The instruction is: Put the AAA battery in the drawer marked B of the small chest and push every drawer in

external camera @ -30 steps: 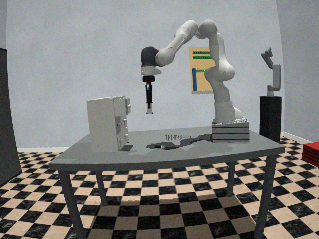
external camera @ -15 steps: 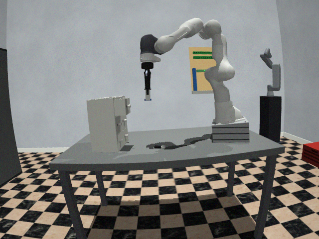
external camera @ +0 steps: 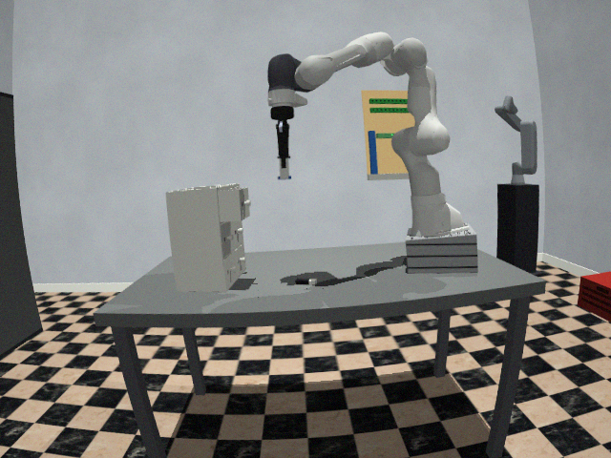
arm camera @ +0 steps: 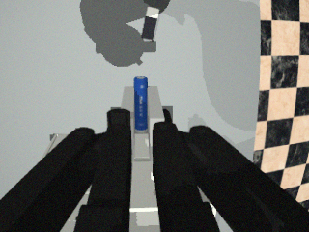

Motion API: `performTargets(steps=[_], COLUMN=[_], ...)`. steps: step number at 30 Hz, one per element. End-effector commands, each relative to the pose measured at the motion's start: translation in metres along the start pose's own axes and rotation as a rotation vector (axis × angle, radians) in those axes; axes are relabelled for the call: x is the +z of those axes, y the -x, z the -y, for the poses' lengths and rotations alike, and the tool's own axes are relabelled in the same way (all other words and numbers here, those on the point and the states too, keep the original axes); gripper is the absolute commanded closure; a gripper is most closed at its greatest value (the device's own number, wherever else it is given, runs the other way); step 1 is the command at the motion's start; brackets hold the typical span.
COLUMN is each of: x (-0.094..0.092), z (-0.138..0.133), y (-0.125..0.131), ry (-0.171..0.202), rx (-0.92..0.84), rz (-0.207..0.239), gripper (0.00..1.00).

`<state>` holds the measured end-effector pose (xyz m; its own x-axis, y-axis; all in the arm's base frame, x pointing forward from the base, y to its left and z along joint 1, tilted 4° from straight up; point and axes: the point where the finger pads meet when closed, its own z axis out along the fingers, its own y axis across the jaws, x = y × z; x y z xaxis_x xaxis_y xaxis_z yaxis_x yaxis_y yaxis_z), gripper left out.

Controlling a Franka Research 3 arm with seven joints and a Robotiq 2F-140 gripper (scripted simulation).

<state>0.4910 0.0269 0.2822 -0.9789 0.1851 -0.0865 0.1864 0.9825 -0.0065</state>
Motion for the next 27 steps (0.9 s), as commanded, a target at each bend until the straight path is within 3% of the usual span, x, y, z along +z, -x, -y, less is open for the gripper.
performTargets(steps=[1,20,27], x=[-0.0041,-0.0061,-0.0052], z=[0.0022,0.0022,0.0022], y=[-0.0061,-0.0065,-0.0089], ry=[-0.010,-0.010,-0.010], rx=[0.005,0.005,0.005], rz=[-0.018,-0.001,0.092], gripper=[0.97,0.97,0.97])
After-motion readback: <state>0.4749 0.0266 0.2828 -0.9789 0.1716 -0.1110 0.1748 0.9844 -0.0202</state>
